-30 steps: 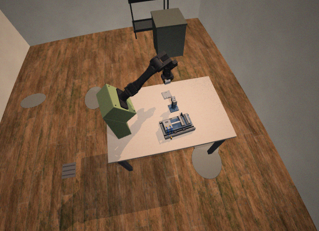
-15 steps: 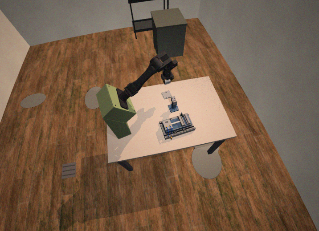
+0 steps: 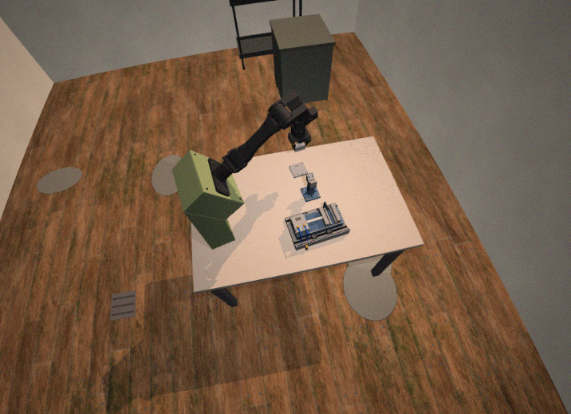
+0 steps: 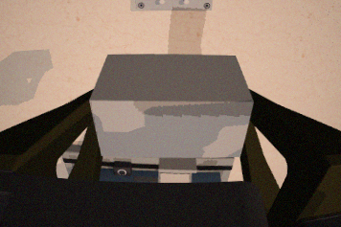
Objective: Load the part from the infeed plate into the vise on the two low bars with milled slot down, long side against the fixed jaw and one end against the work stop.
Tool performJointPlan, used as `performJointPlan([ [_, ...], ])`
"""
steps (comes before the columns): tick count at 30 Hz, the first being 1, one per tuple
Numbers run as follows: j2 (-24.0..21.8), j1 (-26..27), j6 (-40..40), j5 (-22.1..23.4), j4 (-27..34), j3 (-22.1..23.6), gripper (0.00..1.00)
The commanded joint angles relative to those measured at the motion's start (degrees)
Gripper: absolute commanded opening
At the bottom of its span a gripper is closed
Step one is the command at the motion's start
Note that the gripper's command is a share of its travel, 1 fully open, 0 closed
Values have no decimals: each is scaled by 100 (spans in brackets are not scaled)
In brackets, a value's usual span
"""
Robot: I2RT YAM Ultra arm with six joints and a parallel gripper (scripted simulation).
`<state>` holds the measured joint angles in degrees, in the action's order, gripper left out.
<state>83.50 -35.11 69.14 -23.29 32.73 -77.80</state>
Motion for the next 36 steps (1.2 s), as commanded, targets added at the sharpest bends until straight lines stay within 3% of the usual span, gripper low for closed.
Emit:
performJointPlan([
  [1, -188, -101, -41, 16, 106, -89, 0],
  [17, -193, -41, 4, 65, 105, -28, 0],
  [36, -325, 527, 288, 449, -86, 126, 0],
])
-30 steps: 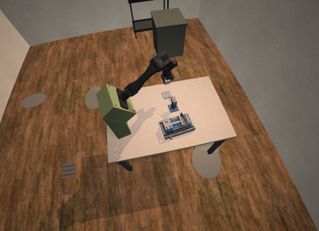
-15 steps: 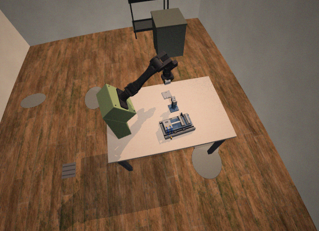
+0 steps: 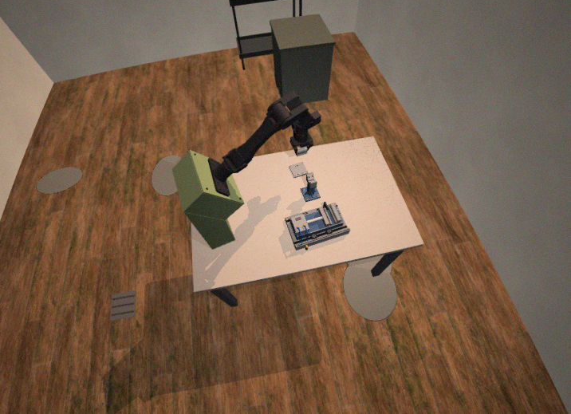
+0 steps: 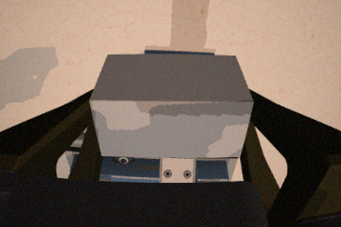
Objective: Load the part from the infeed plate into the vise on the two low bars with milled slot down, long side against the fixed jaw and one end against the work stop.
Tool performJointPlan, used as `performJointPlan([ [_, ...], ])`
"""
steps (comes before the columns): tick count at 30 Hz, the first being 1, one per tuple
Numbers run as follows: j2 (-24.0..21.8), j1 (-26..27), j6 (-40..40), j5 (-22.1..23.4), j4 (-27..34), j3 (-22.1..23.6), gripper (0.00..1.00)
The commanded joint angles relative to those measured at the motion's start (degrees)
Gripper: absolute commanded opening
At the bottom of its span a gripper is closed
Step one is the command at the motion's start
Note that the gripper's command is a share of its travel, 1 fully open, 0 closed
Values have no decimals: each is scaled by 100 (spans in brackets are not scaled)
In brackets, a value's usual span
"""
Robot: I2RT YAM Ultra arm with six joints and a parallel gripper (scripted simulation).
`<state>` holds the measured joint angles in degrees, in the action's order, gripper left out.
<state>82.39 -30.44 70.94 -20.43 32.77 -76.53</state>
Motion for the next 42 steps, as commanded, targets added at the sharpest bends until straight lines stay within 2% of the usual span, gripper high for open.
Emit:
performJointPlan([
  [1, -221, 109, 131, 203, -90, 101, 0],
  [13, -418, 852, 513, 794, -164, 308, 0],
  [16, -449, 930, 560, 860, -179, 179, 0],
  [18, -474, 1070, 625, 973, -184, 364, 0],
  [30, -701, 1928, 1068, 1661, -273, 589, 0],
  [33, -729, 2003, 1112, 1727, -286, 472, 0],
  [35, -751, 2130, 1171, 1830, -292, 644, 0],
  [42, -857, 2527, 1378, 2151, -335, 713, 0],
])
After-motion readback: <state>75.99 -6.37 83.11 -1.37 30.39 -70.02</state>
